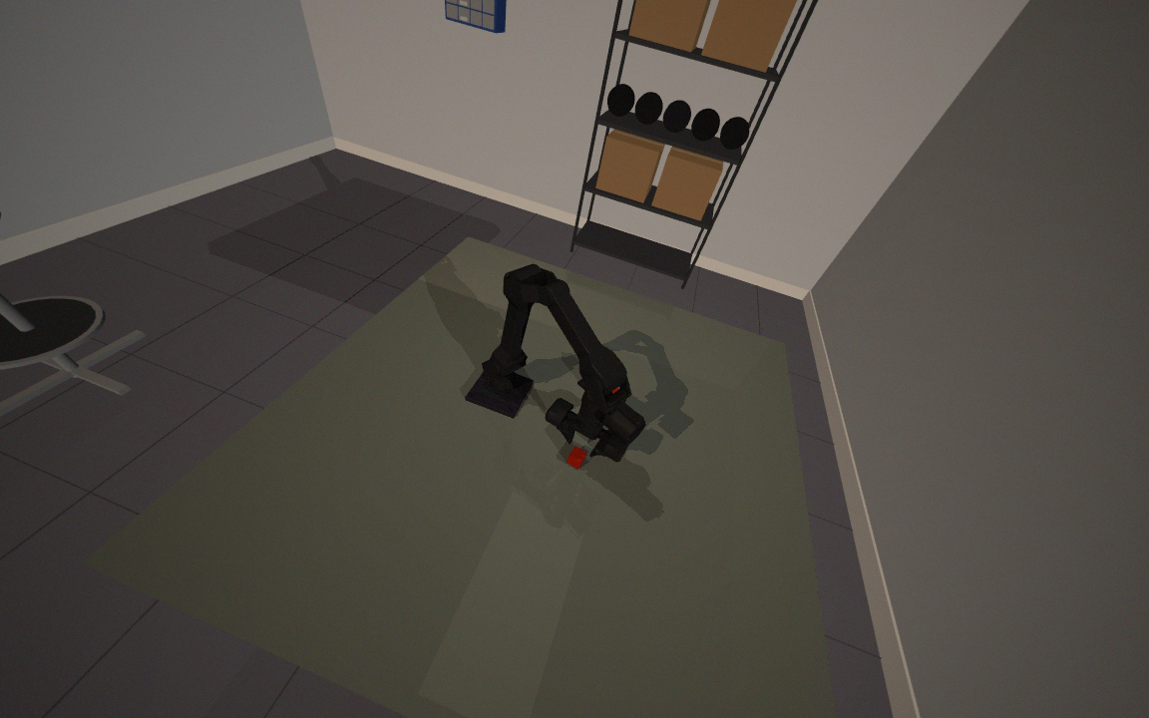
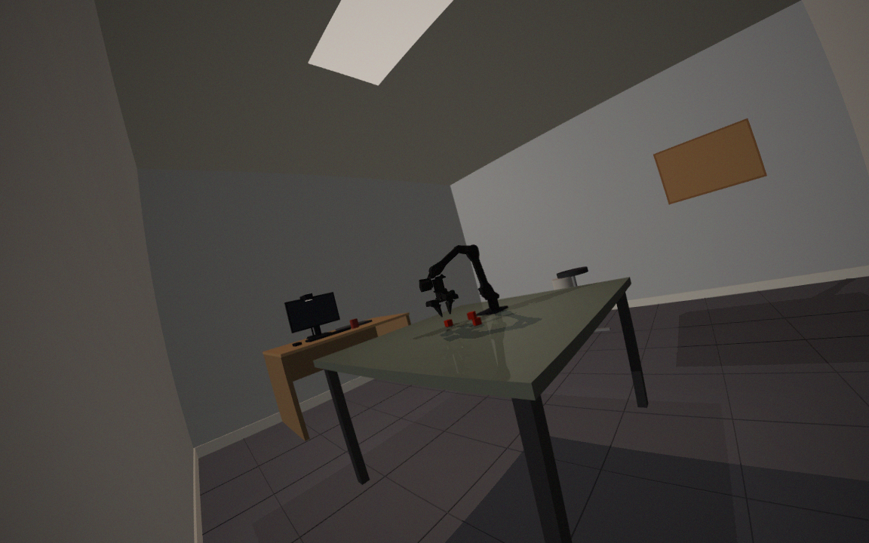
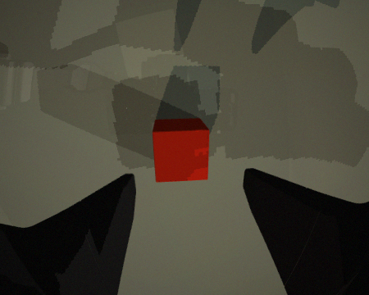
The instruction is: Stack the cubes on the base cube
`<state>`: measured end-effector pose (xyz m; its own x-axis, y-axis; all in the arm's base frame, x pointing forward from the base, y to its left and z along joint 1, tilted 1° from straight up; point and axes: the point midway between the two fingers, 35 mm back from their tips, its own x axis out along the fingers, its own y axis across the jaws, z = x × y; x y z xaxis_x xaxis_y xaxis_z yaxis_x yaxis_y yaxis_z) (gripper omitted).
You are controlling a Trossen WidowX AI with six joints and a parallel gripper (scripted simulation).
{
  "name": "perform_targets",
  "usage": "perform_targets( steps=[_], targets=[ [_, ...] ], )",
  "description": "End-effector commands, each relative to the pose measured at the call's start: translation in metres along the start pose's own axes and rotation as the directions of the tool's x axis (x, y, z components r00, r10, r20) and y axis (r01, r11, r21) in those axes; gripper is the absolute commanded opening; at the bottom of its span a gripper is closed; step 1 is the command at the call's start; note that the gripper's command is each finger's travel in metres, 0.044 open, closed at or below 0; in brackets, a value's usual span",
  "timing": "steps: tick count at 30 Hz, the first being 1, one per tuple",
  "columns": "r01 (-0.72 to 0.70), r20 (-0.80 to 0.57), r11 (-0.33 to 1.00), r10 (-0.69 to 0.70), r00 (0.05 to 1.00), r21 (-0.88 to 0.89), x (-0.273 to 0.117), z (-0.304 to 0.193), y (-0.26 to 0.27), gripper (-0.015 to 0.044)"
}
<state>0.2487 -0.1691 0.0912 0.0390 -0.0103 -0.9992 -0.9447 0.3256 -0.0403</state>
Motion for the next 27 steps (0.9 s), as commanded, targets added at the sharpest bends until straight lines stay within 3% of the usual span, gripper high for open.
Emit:
perform_targets(
  steps=[1, 25, 27],
  targets=[
    [-0.01, 0.003, 1.0, 0.01, 1.0, -0.005, 0.012, 0.001, 0.002, 0.0265],
    [-0.01, 0.003, 1.0, 0.01, 1.0, -0.005, 0.044, 0.001, 0.002, 0.0265],
    [-0.01, 0.003, 1.0, 0.01, 1.0, -0.005, 0.044, 0.001, 0.002, 0.0212]
  ],
)
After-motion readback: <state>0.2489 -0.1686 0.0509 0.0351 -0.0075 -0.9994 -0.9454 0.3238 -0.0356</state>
